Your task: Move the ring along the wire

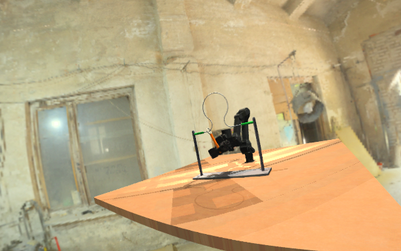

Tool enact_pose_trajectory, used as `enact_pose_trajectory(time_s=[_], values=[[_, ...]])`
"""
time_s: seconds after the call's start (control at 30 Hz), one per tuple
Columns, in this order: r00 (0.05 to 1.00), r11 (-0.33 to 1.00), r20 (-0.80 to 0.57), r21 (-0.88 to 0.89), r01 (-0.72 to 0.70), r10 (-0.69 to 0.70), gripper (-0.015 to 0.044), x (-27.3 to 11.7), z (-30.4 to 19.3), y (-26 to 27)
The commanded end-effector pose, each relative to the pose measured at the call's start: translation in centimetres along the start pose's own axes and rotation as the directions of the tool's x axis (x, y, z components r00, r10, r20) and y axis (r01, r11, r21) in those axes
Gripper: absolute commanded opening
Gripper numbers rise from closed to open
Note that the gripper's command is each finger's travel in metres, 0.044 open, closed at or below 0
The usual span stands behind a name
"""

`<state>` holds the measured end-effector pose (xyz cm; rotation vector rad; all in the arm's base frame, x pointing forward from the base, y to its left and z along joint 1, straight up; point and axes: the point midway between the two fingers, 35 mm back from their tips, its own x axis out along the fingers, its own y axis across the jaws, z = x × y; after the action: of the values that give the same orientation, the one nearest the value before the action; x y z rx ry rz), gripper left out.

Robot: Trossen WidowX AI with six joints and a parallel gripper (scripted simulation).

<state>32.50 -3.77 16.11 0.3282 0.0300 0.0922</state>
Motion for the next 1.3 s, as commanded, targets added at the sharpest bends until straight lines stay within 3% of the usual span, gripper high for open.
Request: enact_pose_trajectory(time_s=[0.0, 0.7, 1.27], values=[[1.000, 0.999, -0.022, 0.054, 0.002, 0.000, -0.0150, -0.4, 0.1, 0.8], [0.977, 0.908, -0.190, 0.419, -0.008, 0.096, -0.0150, -2.7, 1.9, 6.7], [0.912, 0.751, -0.303, 0.660, -0.009, 0.277, -0.0150, -5.2, 4.9, 10.0]])
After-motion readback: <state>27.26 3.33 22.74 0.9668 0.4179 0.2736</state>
